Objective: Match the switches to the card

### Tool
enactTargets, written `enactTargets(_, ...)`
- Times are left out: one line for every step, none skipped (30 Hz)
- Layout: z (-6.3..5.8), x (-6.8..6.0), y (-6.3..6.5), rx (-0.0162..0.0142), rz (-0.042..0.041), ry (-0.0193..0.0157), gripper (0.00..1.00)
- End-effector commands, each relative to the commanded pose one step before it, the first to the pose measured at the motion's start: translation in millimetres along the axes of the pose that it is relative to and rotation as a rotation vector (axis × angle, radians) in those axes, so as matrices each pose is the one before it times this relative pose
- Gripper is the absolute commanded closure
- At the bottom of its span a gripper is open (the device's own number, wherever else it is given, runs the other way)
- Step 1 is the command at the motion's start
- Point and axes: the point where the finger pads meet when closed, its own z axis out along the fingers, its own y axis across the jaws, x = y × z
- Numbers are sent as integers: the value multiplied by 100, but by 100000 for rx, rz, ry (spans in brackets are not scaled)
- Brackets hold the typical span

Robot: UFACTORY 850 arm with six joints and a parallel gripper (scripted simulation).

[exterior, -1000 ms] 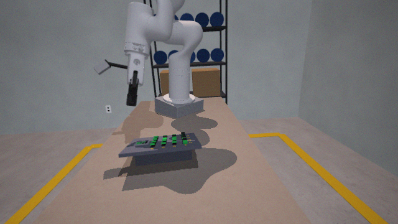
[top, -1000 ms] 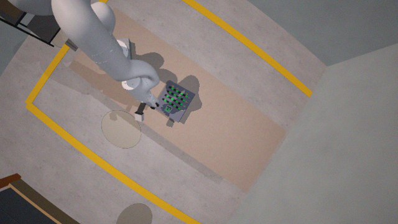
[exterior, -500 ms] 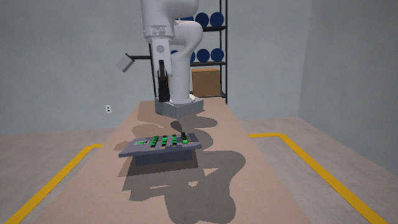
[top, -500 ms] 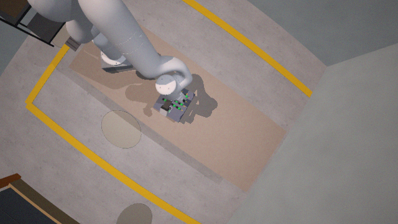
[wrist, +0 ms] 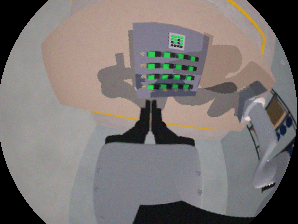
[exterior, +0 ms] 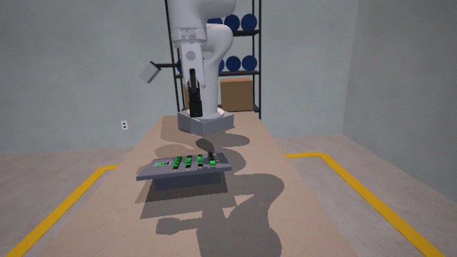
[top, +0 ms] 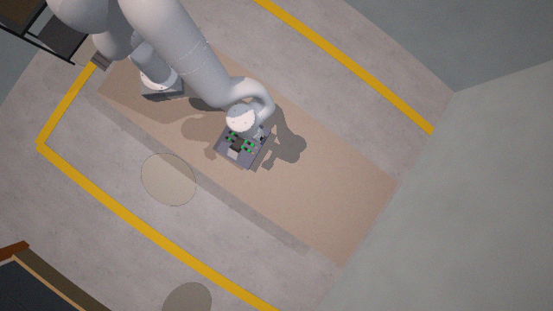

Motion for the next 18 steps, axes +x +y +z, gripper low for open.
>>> enactTargets(535, -4, -140, 236, 38, 53, 100)
enactTargets(371, 3, -7, 0, 0, 0, 100)
enactTargets(433, 3, -8, 0, 0, 0, 100)
enactTargets(488, 4, -9, 0, 0, 0, 100)
enactTargets(535, 4, -10, 0, 0, 0, 100)
enactTargets(573, 5, -11, 0, 0, 1, 100)
enactTargets(601, 5, -12, 0, 0, -1, 100)
enactTargets(618, 5, -12, 0, 0, 0, 100)
enactTargets(624, 5, -12, 0, 0, 0, 100)
enactTargets(619, 5, -12, 0, 0, 0, 100)
enactTargets(604, 5, -12, 0, 0, -1, 100)
enactTargets(578, 5, -11, 0, 0, 0, 100)
enactTargets(544, 4, -10, 0, 0, 0, 100)
enactTargets(501, 4, -10, 0, 0, 0, 100)
enactTargets(0, 0, 0, 0, 0, 0, 100)
enactTargets(0, 0, 0, 0, 0, 0, 100)
enactTargets(451, 4, -9, 0, 0, 0, 100)
enactTargets(395, 3, -8, 0, 0, 0, 100)
